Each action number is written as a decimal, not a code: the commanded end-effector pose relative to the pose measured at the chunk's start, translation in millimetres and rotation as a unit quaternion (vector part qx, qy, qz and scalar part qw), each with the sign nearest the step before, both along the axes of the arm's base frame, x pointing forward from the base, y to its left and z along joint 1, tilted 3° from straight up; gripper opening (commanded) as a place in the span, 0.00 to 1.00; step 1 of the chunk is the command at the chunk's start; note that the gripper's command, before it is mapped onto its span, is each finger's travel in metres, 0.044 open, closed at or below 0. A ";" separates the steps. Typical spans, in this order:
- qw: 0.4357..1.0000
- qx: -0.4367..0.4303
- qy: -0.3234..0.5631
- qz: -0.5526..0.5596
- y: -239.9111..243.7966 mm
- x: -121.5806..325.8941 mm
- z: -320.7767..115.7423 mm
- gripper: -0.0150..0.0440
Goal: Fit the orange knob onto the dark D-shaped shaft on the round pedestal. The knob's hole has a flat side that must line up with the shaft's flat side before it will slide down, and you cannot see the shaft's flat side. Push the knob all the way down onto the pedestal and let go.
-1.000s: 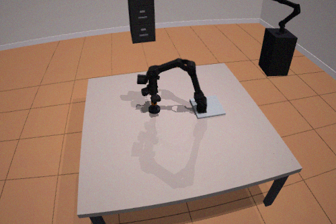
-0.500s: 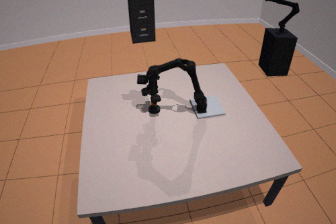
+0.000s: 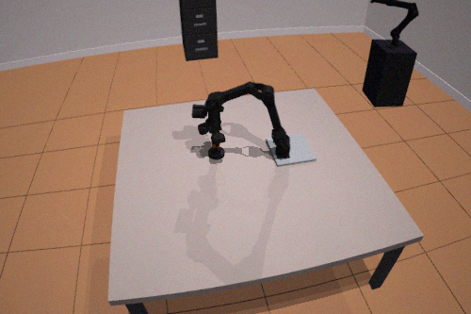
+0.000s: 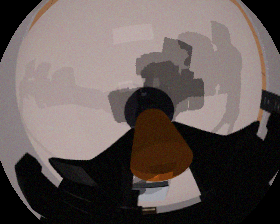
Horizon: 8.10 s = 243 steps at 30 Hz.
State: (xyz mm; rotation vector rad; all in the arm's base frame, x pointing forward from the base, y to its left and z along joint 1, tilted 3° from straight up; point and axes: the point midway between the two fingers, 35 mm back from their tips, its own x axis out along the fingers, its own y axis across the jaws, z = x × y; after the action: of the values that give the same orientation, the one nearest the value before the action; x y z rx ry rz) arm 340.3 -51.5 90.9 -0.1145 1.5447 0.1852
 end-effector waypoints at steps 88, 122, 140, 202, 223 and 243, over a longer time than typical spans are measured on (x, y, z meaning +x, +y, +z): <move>0.978 -0.005 -0.009 0.208 -0.5 -0.1 -0.5 0.25; 0.951 -0.007 -0.014 0.309 -0.7 -0.3 -0.6 0.25; 0.951 -0.007 -0.014 0.309 -0.8 0.6 0.5 0.25; 0.866 -0.010 -0.022 0.500 -1.1 0.4 1.8 0.25; 0.866 -0.010 -0.022 0.500 -0.6 0.6 -0.5 0.25; 0.811 -0.011 -0.026 0.584 -0.9 -0.8 2.6 0.25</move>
State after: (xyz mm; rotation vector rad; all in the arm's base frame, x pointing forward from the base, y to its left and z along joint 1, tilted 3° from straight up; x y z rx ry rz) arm 340.4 -51.8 93.8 -1.0206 1.2604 1.0651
